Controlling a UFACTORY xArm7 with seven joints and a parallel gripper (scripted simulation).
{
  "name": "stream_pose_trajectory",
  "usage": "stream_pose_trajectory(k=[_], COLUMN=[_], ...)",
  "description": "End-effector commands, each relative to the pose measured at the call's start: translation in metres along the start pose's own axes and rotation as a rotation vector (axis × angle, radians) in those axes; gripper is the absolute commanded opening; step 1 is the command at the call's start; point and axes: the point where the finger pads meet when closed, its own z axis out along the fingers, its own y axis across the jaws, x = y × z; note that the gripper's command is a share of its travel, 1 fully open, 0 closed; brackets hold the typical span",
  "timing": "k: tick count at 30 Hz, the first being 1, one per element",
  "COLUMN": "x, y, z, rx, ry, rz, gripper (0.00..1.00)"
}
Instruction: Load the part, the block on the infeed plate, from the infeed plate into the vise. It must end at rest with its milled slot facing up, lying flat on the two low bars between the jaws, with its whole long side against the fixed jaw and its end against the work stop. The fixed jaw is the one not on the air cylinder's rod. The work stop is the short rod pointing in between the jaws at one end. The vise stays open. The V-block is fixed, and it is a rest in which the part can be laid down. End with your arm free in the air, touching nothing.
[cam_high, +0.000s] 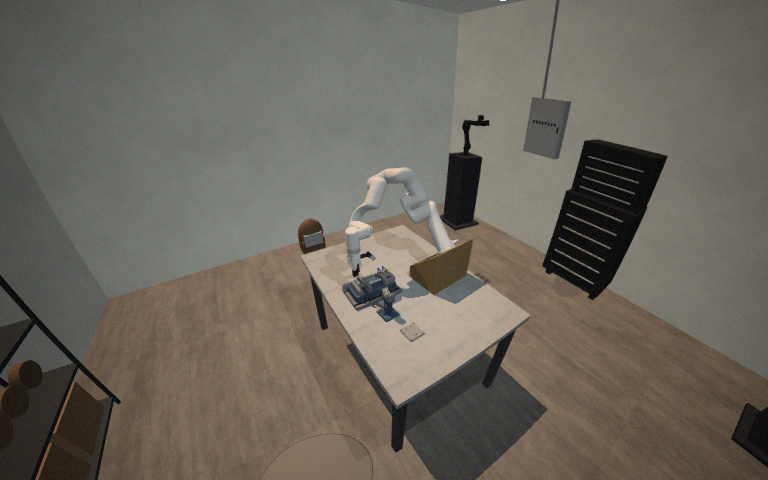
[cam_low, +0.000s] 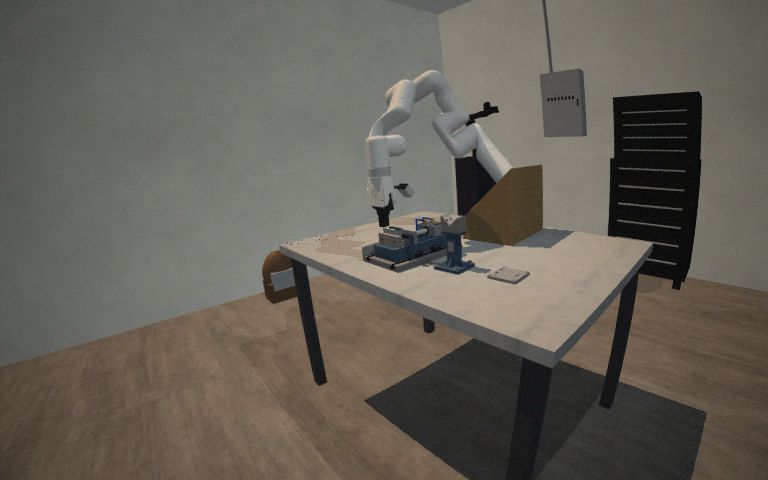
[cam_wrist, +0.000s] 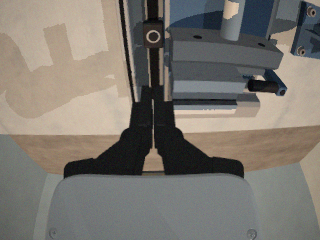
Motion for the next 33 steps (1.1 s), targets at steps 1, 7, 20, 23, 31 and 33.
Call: stream_pose_trajectory(k=[1, 7, 20, 23, 31, 33], x=[-0.0016, -0.0016, -0.0016, -0.0016, -0.0016, -0.0016], y=[0.0006, 0.0006, 0.0006, 0.0006, 0.0006, 0.0006], z=[-0.0008, 0.0005, 0.0042, 0.0050, 0.0063, 0.0066], rx=[-0.001, -0.001, -0.001, -0.001, -0.001, -0.001], ry=[-0.004, -0.004, -0.004, -0.004, -0.004, -0.004], rz=[-0.001, -0.001, -0.001, -0.001, -0.001, -0.001], gripper=[0.00, 0.00, 0.00, 0.00, 0.00, 0.00])
